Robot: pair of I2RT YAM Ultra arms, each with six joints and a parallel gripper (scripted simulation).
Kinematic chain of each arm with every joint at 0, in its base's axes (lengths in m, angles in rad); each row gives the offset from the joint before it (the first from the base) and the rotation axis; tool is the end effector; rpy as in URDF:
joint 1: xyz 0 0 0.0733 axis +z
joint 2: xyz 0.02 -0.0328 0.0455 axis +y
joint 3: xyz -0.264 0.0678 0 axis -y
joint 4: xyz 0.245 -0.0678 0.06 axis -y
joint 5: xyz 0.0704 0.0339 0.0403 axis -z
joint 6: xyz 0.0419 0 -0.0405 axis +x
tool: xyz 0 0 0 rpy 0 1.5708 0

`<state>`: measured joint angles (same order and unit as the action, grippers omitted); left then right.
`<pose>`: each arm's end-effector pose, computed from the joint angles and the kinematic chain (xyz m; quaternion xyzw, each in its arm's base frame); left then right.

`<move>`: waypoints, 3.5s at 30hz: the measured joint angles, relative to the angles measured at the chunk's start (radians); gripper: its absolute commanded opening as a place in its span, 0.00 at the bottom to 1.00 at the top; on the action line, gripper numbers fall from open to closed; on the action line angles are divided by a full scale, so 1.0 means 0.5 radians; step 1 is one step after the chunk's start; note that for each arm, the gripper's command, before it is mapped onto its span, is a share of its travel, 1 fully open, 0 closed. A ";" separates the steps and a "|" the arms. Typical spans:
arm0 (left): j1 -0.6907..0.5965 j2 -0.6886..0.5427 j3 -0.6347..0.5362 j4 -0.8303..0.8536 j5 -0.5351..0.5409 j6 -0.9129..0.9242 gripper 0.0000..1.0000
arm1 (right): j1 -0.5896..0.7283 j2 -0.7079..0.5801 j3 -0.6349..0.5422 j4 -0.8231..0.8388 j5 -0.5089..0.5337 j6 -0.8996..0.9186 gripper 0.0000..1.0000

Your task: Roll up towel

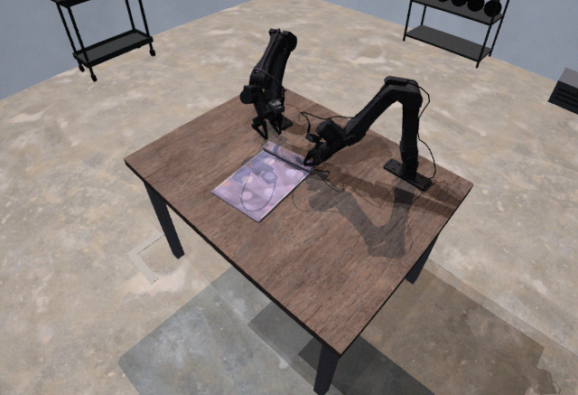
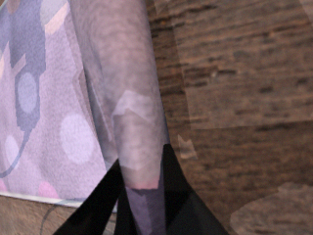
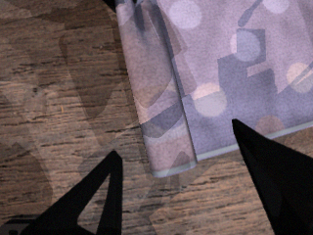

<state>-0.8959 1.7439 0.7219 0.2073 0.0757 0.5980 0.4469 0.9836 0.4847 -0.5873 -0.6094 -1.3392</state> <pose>0.1991 -0.2521 0.1194 0.6412 0.6720 -0.0895 0.3595 0.1390 0.0944 0.1813 -0.7665 0.5246 0.1640 0.3321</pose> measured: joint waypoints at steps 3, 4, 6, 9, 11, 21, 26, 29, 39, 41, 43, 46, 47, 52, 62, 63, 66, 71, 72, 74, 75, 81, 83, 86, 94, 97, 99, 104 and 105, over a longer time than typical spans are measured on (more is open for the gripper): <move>0.000 0.000 0.000 0.005 0.000 0.000 0.19 | 0.000 0.000 0.000 0.000 0.000 0.000 0.98; 0.000 0.000 0.000 0.006 0.000 0.000 0.18 | 0.000 0.000 0.000 0.000 0.000 0.000 0.98; 0.000 0.000 0.000 0.009 0.000 0.000 0.17 | 0.000 0.000 0.000 0.000 0.000 0.000 0.98; 0.000 0.000 0.000 0.014 0.000 0.000 0.16 | 0.000 0.000 0.000 0.000 0.000 0.000 0.98; 0.000 0.000 0.000 0.014 0.000 0.000 0.16 | 0.000 0.000 0.000 0.000 0.000 0.000 0.98; 0.000 0.000 0.000 0.016 0.013 0.000 0.15 | 0.000 0.000 0.000 0.004 0.001 0.000 0.98; 0.011 -0.001 0.002 0.006 0.066 -0.013 0.15 | 0.000 0.000 0.000 0.018 0.004 0.000 0.98; 0.035 0.000 0.030 -0.043 0.117 -0.030 0.15 | 0.000 0.000 0.000 0.029 0.006 0.000 0.98; 0.204 0.082 0.270 -0.404 0.476 -0.143 0.15 | 0.000 0.041 -0.050 0.104 0.023 0.014 0.98; 0.244 0.115 0.335 -0.490 0.567 -0.168 0.15 | 0.003 0.047 -0.056 0.121 0.027 0.022 0.98; 0.276 0.141 0.381 -0.547 0.636 -0.187 0.15 | 0.007 0.052 -0.060 0.135 0.030 0.027 0.98; 0.311 0.185 0.456 -0.655 0.743 -0.204 0.15 | 0.010 0.056 -0.065 0.156 0.034 0.037 0.98; 0.327 0.207 0.490 -0.693 0.784 -0.212 0.15 | 0.010 0.058 -0.066 0.164 0.035 0.040 0.98; 0.418 0.327 0.663 -0.904 1.009 -0.249 0.15 | 0.012 0.068 -0.077 0.192 0.041 0.053 0.98; 0.549 0.568 0.969 -1.293 1.397 -0.272 0.15 | 0.013 0.070 -0.080 0.211 0.045 0.062 0.98; 0.553 0.591 0.998 -1.331 1.427 -0.272 0.15 | 0.013 0.070 -0.080 0.211 0.045 0.062 0.98; 0.571 0.667 1.083 -1.443 1.522 -0.269 0.15 | 0.013 0.070 -0.080 0.213 0.045 0.063 0.98; 0.609 0.774 1.205 -1.615 1.656 -0.243 0.15 | 0.013 0.070 -0.080 0.213 0.045 0.063 0.98; 0.613 0.790 1.224 -1.646 1.677 -0.235 0.15 | 0.013 0.070 -0.080 0.213 0.045 0.063 0.98; 0.619 0.820 1.257 -1.705 1.712 -0.218 0.15 | 0.013 0.070 -0.080 0.214 0.046 0.063 0.98; 0.620 0.832 1.270 -1.731 1.726 -0.210 0.15 | 0.013 0.070 -0.080 0.214 0.046 0.063 0.98; 0.620 0.863 1.298 -1.828 1.770 -0.168 0.15 | 0.013 0.070 -0.079 0.213 0.046 0.060 0.98; 0.621 0.874 1.300 -1.832 1.784 -0.157 0.15 | 0.013 0.072 -0.079 0.203 0.043 0.044 0.98; 0.623 0.884 1.302 -1.832 1.806 -0.146 0.15 | 0.002 0.092 -0.080 0.172 0.032 0.010 0.98; 0.628 0.890 1.302 -1.832 1.821 -0.136 0.15 | -0.005 0.129 -0.079 0.182 0.024 -0.025 0.98; 0.628 0.890 1.302 -1.832 1.821 -0.134 0.15 | -0.005 0.140 -0.114 0.247 0.022 -0.026 0.98; 0.628 0.890 1.302 -1.832 1.821 -0.134 0.15 | -0.005 0.159 -0.167 0.303 0.022 -0.026 0.98; 0.628 0.890 1.302 -1.832 1.821 -0.134 0.15 | -0.005 0.247 -0.302 0.449 0.022 -0.026 0.98; 0.628 0.890 1.302 -1.832 1.821 -0.134 0.15 | -0.005 0.264 -0.320 0.476 0.022 -0.026 0.98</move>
<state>-0.5819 2.1887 1.3727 -0.7086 0.9863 0.5312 0.4446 1.1156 0.3248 -0.3492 -0.5983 -1.3521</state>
